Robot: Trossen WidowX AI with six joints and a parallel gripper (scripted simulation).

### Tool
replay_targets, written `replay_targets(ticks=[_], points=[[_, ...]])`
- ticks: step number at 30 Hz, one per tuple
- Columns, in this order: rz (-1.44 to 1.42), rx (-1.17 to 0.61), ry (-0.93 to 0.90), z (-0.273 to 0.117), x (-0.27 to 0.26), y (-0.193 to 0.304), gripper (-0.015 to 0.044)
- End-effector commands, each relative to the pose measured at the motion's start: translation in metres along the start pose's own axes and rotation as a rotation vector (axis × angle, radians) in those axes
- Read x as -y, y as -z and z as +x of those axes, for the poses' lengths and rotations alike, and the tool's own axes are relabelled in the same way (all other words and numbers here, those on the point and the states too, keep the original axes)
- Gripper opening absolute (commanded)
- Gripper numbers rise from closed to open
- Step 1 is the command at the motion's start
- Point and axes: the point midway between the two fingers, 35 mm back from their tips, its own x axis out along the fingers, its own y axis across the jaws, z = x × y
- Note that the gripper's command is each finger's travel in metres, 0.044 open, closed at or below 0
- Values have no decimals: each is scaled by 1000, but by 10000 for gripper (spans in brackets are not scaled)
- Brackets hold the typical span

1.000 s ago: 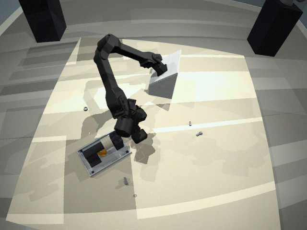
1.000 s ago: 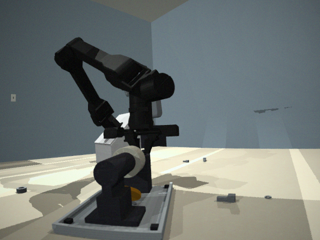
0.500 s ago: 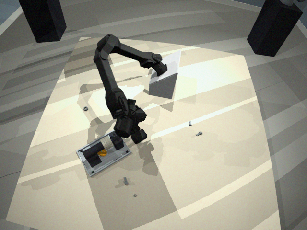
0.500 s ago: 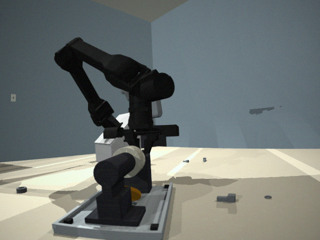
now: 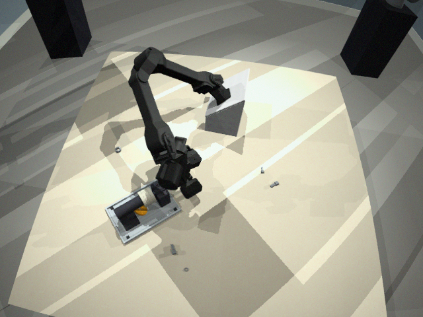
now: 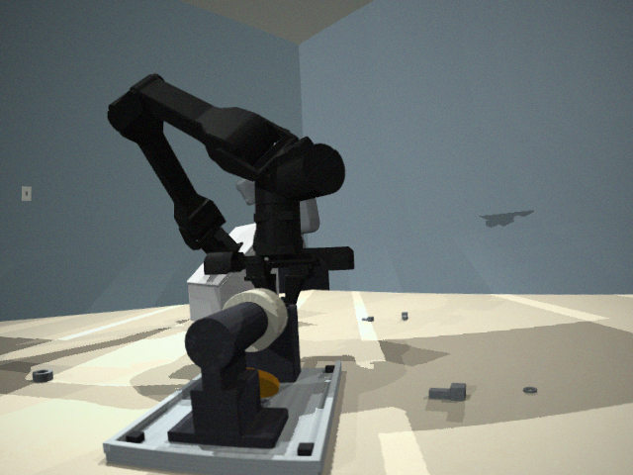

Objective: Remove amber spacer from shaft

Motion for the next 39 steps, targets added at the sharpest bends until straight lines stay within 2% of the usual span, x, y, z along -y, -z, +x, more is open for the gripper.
replay_targets(ticks=[1,39], points=[[0,-6,3,-1,1,3,0],[1,-6,3,-1,1,7,0]])
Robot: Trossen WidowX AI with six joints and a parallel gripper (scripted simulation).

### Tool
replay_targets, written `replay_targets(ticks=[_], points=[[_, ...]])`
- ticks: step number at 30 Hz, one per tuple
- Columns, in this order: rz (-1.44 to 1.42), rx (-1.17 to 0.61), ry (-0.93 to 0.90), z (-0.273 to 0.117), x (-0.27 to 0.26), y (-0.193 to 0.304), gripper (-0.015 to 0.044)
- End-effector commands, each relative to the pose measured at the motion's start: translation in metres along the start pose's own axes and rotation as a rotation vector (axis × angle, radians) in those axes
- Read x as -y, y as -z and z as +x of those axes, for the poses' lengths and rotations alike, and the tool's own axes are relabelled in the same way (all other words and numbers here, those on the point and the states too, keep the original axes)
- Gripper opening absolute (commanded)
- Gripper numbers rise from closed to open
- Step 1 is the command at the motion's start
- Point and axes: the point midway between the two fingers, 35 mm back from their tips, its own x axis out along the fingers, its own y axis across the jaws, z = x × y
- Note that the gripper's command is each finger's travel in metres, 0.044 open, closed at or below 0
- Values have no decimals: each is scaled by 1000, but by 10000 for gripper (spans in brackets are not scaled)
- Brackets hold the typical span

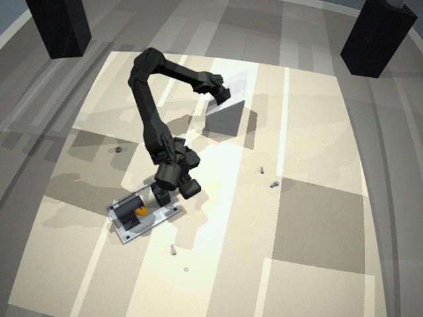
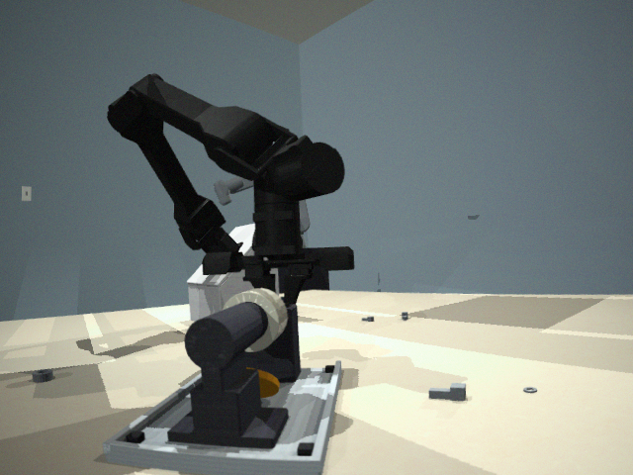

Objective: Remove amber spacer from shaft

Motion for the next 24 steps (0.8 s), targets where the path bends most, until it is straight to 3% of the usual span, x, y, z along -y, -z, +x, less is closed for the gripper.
replay_targets(ticks=[1,24], points=[[0,-6,3,-1,1,3,0],[1,-6,3,-1,1,10,0]])
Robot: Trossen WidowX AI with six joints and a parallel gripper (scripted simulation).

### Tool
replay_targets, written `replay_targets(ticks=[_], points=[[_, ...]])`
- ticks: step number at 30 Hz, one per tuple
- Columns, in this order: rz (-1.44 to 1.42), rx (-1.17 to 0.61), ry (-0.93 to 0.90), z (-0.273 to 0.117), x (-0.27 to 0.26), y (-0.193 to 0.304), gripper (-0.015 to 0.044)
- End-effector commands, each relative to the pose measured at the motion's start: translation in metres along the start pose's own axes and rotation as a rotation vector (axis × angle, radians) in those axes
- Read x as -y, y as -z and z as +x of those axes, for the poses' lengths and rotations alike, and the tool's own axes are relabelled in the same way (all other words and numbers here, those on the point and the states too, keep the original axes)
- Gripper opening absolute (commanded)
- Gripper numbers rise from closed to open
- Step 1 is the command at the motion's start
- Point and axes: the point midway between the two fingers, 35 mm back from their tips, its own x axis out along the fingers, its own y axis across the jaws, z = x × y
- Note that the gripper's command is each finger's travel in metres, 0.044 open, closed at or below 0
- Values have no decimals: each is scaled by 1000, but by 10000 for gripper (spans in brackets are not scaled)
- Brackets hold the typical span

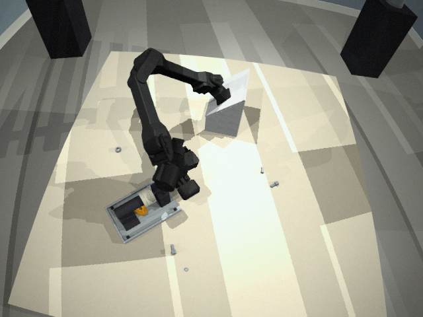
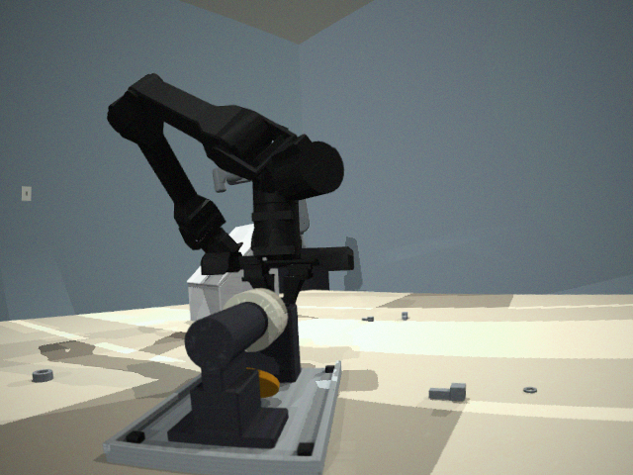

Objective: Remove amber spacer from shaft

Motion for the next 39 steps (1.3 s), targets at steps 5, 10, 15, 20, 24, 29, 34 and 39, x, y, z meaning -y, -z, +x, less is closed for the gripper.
replay_targets(ticks=[5,10,15,20,24,29,34,39], points=[[4,-10,5,-2,1,7,0],[4,-10,5,-2,1,9,0],[4,-10,5,-2,1,11,0],[4,-10,5,-2,1,13,0],[4,-10,5,-2,1,15,0],[4,-10,5,-2,1,17,0],[4,-10,5,-2,1,19,0],[4,-10,5,-2,1,20,0]])
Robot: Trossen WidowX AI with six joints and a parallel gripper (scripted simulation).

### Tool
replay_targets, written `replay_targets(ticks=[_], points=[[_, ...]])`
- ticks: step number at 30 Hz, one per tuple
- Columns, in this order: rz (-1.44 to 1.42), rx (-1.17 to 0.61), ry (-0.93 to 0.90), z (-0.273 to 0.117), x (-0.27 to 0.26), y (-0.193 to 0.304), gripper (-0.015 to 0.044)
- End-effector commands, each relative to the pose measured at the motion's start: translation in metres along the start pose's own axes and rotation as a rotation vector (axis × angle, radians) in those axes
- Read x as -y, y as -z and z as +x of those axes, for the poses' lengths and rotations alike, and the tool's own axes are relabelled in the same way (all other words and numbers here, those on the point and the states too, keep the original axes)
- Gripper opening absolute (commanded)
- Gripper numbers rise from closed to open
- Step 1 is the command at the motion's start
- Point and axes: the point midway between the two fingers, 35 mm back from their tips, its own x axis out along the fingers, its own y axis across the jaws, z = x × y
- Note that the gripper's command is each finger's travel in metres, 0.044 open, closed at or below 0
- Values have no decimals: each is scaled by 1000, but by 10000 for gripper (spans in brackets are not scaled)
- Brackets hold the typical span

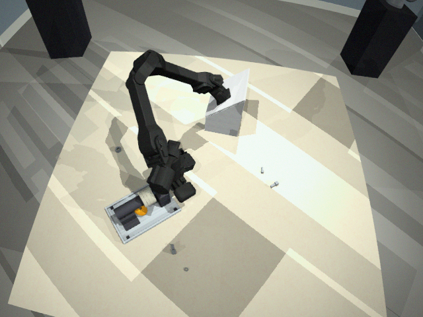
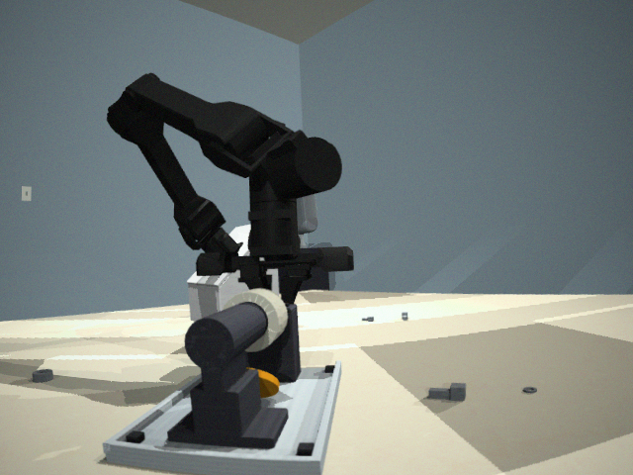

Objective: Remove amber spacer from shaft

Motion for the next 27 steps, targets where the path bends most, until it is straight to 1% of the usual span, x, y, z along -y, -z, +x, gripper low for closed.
replay_targets(ticks=[1,27], points=[[4,-12,4,-2,1,6,0],[4,-12,4,-2,1,10,0]])
